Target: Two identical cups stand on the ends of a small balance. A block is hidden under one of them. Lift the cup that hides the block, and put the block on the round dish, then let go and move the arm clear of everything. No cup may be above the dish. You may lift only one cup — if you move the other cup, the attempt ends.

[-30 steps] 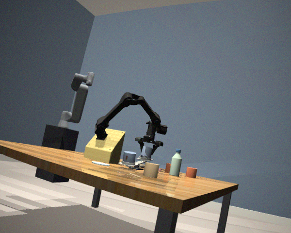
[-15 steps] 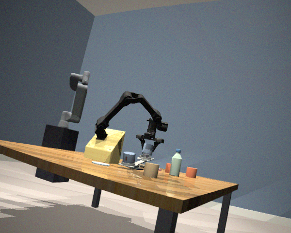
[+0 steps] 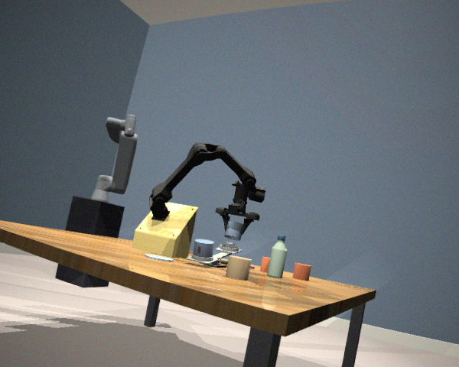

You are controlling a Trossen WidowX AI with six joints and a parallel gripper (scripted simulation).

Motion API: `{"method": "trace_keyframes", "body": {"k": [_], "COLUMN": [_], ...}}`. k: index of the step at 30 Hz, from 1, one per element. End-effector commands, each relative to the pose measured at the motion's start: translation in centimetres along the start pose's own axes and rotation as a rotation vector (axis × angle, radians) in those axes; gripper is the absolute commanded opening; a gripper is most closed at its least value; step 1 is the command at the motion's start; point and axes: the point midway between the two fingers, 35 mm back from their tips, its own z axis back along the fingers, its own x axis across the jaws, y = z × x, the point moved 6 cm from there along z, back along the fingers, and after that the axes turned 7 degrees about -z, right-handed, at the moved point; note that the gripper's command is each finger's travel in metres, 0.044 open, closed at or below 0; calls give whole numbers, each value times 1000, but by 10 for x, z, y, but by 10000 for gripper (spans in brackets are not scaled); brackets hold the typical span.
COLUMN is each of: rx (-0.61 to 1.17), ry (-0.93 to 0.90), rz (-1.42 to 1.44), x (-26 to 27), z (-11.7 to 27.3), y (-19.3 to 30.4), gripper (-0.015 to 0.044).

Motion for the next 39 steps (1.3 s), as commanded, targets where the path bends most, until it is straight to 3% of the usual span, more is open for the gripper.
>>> {"method": "trace_keyframes", "body": {"k": [1,21,39], "rx": [7,4,-3], "ry": [-2,-1,0], "rz": [-8,-9,-1], "x": [0,-4,-3], "z": [9,33,27], "y": [1,-2,-2], "gripper": [0,0,0]}}
